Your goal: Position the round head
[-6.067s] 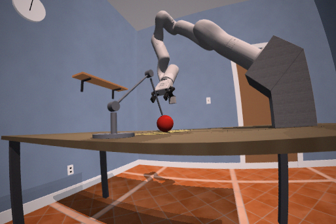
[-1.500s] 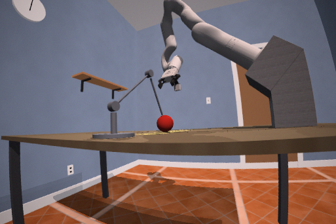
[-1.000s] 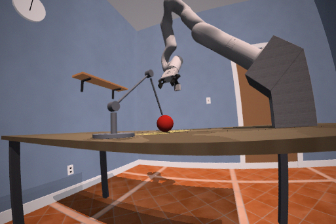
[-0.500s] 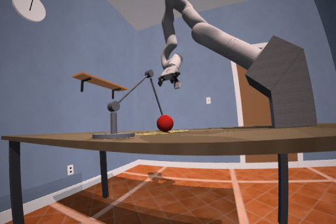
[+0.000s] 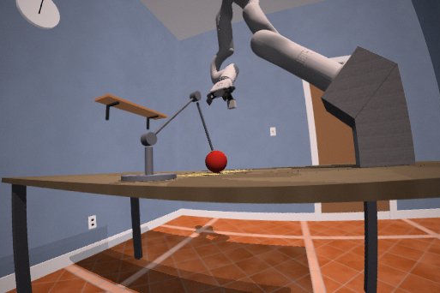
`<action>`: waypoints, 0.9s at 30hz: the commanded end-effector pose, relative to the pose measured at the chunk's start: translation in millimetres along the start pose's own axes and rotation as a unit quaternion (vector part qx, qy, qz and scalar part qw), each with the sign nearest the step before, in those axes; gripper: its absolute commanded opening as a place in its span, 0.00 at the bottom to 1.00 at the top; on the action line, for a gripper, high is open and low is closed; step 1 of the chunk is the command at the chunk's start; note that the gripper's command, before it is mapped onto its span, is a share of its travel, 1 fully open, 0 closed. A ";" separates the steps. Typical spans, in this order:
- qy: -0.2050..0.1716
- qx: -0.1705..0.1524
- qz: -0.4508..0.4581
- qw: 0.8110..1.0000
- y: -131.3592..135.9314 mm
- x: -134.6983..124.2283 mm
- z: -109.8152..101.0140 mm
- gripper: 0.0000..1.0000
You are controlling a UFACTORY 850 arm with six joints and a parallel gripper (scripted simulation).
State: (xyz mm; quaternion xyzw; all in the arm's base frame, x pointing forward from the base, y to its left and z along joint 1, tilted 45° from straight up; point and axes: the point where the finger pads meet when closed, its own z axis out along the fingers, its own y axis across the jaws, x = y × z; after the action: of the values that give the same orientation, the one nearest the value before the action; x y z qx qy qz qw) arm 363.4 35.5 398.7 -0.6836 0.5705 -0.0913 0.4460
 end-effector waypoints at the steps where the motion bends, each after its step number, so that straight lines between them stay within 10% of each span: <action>1: 0.000 0.000 0.000 1.000 -0.6 -8.8 -12.0 1.00; 27: 0.000 0.001 -0.001 1.000 -1.1 -47.1 -61.4 1.00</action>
State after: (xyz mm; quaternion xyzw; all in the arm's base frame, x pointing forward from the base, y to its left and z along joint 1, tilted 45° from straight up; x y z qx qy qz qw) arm 314.8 44.7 448.0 -0.6838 0.5696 -0.0922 0.4466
